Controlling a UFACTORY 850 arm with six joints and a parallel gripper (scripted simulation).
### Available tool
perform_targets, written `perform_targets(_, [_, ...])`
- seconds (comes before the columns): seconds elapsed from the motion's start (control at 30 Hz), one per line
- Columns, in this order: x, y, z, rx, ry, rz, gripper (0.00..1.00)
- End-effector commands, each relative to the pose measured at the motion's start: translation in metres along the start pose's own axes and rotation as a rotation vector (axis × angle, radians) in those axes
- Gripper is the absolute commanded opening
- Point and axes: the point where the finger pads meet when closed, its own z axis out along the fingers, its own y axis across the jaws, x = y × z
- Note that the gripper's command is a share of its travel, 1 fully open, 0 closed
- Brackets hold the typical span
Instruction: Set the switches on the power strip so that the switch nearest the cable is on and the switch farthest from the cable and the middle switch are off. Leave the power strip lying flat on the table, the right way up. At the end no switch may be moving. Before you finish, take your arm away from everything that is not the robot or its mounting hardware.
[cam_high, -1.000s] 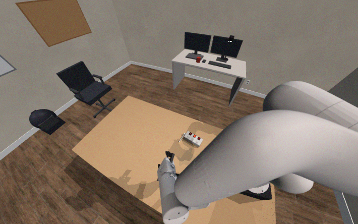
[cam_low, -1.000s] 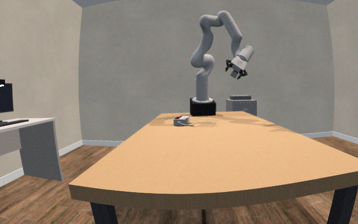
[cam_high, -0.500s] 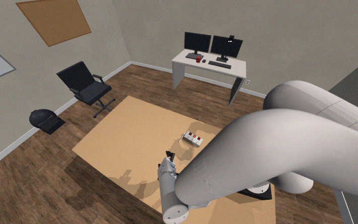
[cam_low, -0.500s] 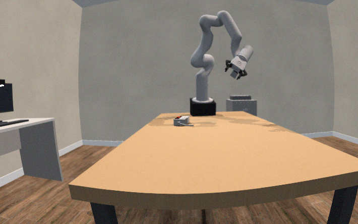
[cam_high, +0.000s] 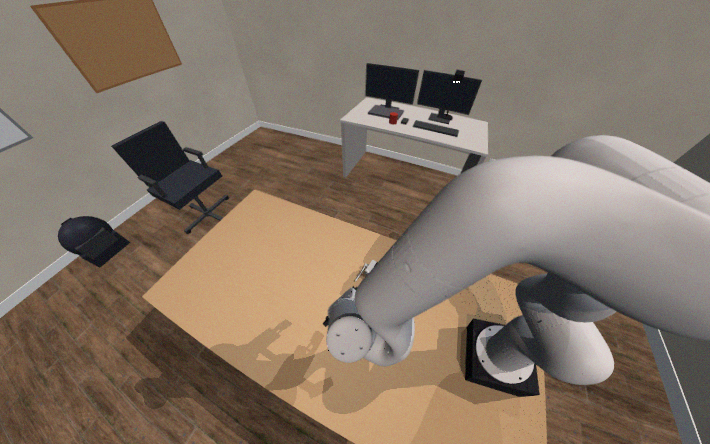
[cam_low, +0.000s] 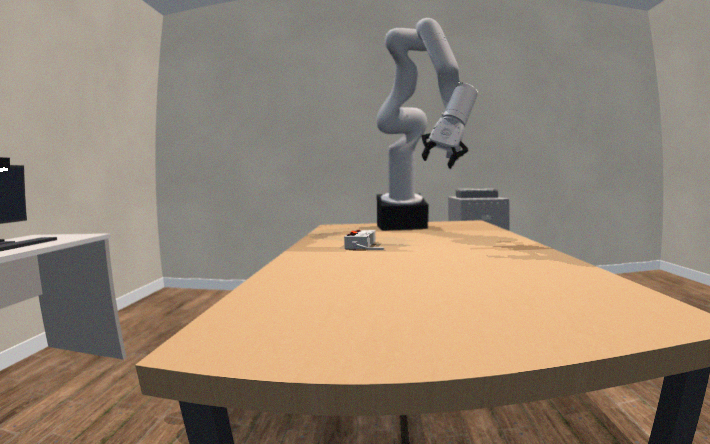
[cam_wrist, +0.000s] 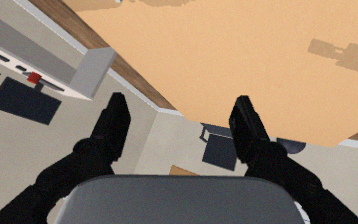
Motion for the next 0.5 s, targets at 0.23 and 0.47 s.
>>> perform_targets(0.23, [0.009,-0.042,0.052,-0.091,0.236,0.215,1.0])
perform_targets(0.47, [0.013,-0.053,0.064,-0.107,0.3,0.27,1.0])
